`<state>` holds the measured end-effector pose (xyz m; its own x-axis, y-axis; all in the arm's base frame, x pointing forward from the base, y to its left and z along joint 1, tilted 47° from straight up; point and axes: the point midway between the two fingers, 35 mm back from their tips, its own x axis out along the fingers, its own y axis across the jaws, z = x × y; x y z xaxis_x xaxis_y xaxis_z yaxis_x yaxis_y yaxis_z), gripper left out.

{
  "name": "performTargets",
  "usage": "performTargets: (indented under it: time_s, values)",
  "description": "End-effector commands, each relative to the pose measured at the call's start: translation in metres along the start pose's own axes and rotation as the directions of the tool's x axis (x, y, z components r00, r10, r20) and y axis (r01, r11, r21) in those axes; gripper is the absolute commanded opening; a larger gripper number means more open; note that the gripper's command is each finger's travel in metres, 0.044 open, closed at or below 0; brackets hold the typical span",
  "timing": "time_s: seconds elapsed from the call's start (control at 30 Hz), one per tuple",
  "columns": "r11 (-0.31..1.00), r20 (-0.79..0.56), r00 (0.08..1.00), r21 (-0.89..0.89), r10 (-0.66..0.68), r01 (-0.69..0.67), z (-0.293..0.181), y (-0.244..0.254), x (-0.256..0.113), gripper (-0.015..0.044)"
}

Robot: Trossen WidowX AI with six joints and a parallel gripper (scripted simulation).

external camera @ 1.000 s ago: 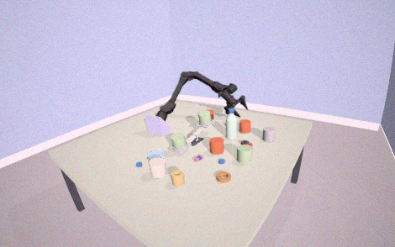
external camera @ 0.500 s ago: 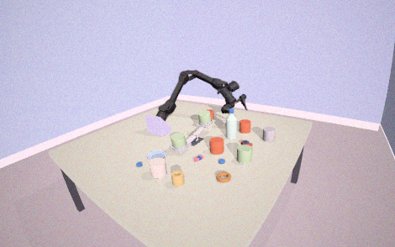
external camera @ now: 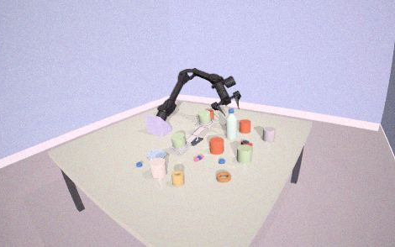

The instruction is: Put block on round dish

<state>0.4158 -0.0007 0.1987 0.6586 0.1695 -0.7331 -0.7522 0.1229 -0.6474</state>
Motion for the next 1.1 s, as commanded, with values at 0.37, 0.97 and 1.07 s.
performTargets:
  time_s: [0.37,0.97,1.07]
  values:
    - [0.926,-0.01,0.986,0.343,0.168,-0.154,-0.089,0.058,-0.014,0.044]
    - [0.604,0.131,0.957,0.751,0.261,-0.267,-0.148,0.136,-0.05,0.044]
    - [0.53,0.159,0.953,0.801,0.256,-0.276,-0.154,0.148,-0.057,0.044]
